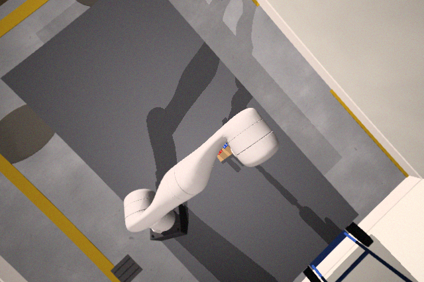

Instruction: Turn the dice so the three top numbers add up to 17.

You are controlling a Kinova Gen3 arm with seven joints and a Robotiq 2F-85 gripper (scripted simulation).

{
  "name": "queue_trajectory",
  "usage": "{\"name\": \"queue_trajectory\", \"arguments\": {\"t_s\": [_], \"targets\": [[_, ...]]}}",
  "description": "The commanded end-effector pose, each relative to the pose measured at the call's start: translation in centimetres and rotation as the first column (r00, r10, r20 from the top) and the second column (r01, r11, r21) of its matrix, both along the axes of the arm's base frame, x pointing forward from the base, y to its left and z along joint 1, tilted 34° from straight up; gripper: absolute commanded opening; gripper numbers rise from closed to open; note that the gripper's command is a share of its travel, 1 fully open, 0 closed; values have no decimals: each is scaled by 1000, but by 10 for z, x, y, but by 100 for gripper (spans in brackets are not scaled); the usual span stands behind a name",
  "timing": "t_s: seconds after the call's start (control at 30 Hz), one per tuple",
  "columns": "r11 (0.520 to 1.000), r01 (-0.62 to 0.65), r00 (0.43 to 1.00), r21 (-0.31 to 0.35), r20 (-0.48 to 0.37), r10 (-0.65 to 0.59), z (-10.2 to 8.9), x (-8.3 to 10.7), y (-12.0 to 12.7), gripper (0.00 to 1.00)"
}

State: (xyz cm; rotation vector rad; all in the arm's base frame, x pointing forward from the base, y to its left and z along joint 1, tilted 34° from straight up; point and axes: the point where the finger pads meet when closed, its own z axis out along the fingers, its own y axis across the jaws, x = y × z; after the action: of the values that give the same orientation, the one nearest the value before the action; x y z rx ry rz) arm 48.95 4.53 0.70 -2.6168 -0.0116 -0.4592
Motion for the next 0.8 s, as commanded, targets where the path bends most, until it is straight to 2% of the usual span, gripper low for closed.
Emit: {"name": "queue_trajectory", "arguments": {"t_s": [0.0,0.1,0.23,0.37,0.5,0.57,0.6,0.77], "targets": [[1000,1,1000,-1,1,-1,1,0,-1,26],[1000,1,1000,-1,1,-1,1,0,-1,26],[1000,1,1000,-1,1,-1,1,0,-1,34],[1000,1,1000,-1,1,-1,1,0,-1,34],[1000,1,1000,-1,1,-1,1,0,-1,42],[1000,1,1000,-1,1,-1,1,0,-1,42],[1000,1,1000,-1,1,-1,1,0,-1,46],[1000,1,1000,-1,1,-1,1,0,-1,46]]}}
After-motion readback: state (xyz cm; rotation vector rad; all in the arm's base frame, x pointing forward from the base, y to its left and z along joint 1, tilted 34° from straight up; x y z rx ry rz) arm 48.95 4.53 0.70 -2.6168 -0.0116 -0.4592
